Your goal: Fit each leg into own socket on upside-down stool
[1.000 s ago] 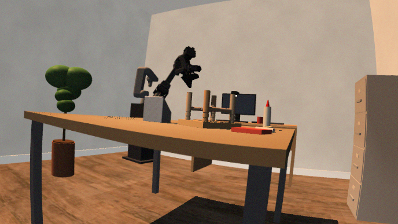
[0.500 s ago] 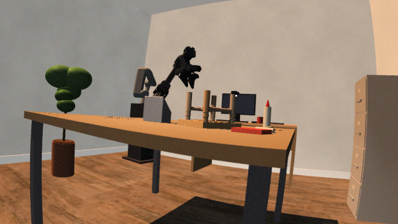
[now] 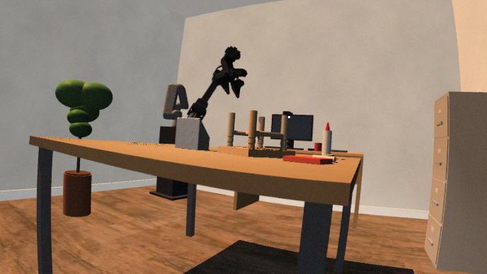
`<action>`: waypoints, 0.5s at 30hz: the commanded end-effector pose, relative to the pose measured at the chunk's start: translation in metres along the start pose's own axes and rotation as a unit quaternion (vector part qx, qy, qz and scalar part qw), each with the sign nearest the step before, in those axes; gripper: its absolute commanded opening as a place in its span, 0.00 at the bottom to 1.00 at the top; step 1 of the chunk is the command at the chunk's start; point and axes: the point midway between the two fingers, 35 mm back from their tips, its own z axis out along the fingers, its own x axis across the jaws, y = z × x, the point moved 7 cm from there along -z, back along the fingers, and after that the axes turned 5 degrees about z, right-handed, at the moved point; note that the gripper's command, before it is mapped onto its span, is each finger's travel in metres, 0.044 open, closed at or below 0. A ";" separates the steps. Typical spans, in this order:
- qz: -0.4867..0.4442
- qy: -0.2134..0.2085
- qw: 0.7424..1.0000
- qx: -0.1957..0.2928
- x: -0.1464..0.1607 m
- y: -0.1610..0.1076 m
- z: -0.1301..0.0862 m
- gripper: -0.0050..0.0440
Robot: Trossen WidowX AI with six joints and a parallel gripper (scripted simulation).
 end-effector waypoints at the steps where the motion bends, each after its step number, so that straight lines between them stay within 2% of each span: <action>1: 0.000 0.000 1.000 0.000 0.001 -0.001 0.000 1.00; 5: 0.000 0.001 1.000 0.004 0.019 -0.021 0.007 1.00; 15: 0.000 0.001 1.000 0.004 0.020 -0.022 0.007 1.00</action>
